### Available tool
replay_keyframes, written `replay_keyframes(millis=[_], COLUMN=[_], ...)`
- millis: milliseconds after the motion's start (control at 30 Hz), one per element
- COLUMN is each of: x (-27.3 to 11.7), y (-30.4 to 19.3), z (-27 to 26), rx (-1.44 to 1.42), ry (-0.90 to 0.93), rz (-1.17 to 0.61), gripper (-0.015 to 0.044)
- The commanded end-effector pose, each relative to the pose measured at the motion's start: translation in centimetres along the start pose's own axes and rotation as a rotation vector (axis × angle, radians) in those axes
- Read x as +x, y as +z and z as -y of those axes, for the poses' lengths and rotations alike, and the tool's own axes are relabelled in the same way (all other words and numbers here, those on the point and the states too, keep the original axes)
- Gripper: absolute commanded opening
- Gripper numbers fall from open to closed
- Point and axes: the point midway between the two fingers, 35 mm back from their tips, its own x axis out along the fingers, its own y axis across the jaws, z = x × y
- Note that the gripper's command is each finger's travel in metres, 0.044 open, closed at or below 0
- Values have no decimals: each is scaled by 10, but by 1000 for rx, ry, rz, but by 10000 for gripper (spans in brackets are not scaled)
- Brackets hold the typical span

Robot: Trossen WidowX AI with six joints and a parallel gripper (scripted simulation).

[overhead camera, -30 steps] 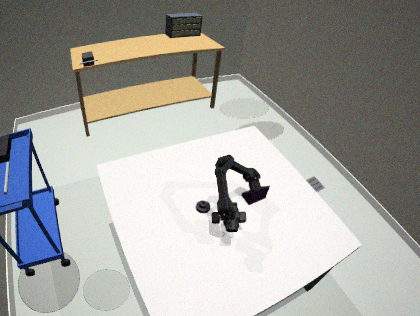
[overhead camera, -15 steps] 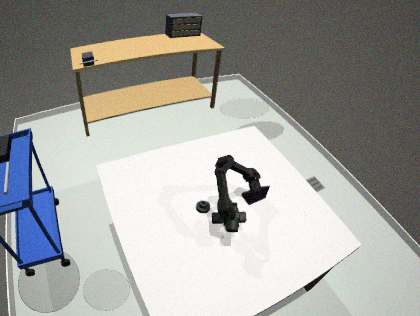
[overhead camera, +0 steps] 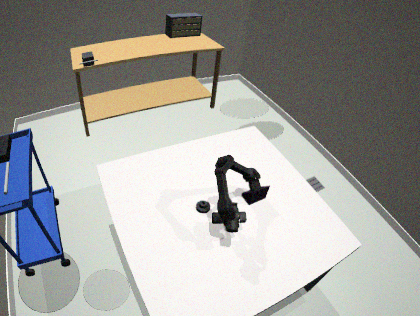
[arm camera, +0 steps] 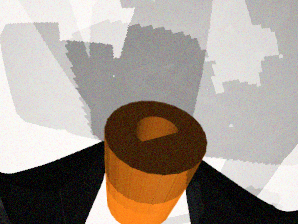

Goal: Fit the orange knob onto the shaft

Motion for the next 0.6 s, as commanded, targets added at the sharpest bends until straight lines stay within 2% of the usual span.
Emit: replay_keyframes(millis=[0,567], x=[0,-5], y=[-1,-17], z=[0,0], rx=[-3,-3], ry=[-1,2], rz=[13,291], gripper=[179,179])
